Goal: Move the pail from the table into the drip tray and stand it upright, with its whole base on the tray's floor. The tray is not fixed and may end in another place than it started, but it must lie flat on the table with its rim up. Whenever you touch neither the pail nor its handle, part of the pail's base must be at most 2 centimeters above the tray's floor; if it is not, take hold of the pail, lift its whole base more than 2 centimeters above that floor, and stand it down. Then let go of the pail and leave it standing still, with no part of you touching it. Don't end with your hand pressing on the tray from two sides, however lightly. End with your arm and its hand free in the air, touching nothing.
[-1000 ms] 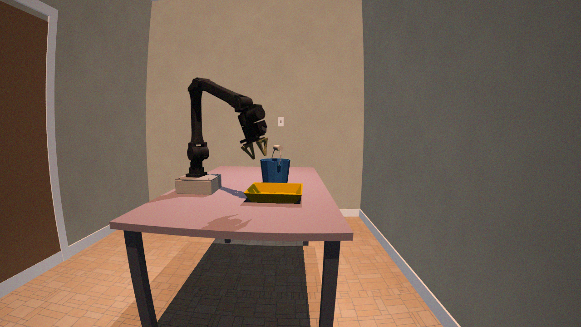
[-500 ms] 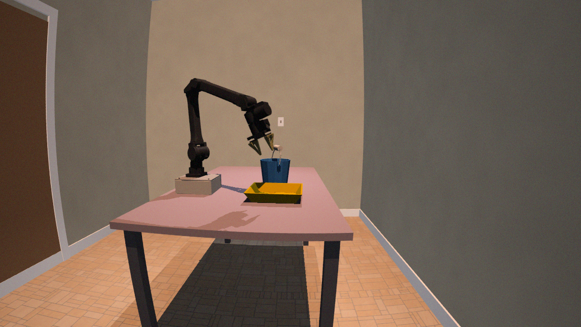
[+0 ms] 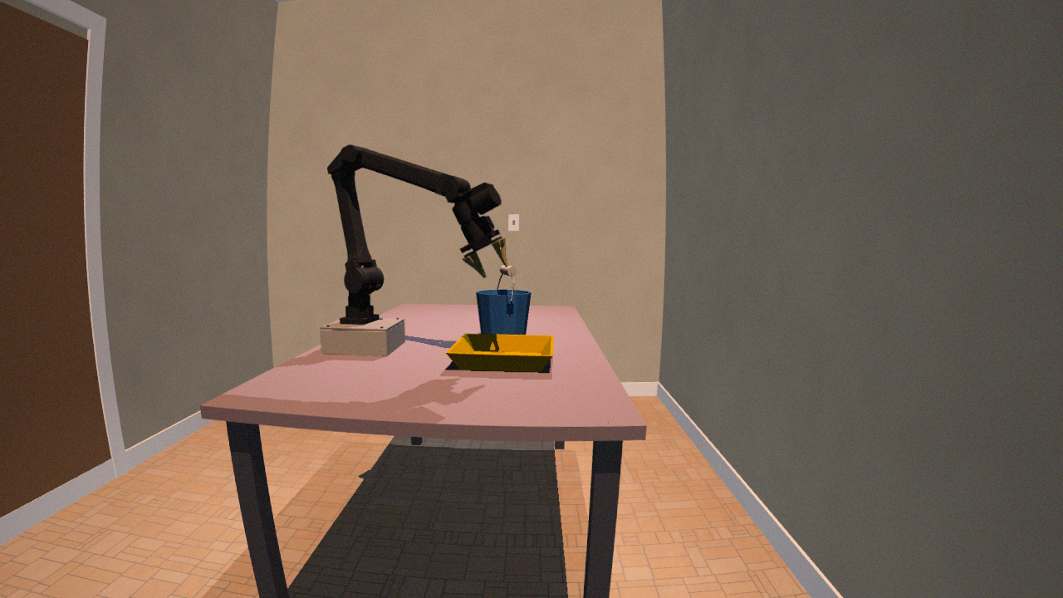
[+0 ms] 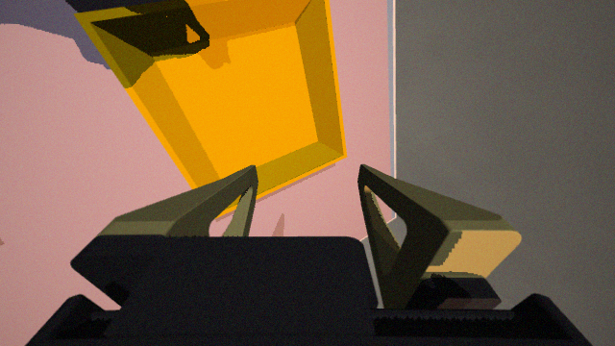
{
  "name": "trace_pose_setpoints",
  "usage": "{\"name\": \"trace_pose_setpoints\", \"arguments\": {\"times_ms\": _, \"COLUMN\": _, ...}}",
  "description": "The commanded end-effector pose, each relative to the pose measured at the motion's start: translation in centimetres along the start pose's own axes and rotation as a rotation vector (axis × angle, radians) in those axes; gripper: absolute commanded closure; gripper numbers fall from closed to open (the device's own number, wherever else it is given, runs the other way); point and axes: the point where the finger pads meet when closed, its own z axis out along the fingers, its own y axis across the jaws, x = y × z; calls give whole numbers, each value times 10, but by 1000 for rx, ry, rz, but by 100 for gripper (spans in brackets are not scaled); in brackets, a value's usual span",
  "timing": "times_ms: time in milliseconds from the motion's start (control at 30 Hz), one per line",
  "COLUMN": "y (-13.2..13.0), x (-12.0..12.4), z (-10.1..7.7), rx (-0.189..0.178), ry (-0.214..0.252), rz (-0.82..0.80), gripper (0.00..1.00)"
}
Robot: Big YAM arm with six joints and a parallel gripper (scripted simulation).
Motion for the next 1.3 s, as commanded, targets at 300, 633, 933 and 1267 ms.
{"name": "trace_pose_setpoints", "arguments": {"times_ms": 300, "y": 0, "x": -56, "z": -13, "rx": 77, "ry": -15, "rz": -72, "gripper": 30}}
{"name": "trace_pose_setpoints", "arguments": {"times_ms": 633, "y": 7, "x": -96, "z": -21, "rx": 171, "ry": -60, "rz": -230, "gripper": 30}}
{"name": "trace_pose_setpoints", "arguments": {"times_ms": 933, "y": 17, "x": -133, "z": -30, "rx": 208, "ry": -85, "rz": -278, "gripper": 30}}
{"name": "trace_pose_setpoints", "arguments": {"times_ms": 1267, "y": 30, "x": -169, "z": -41, "rx": 265, "ry": -120, "rz": -325, "gripper": 30}}
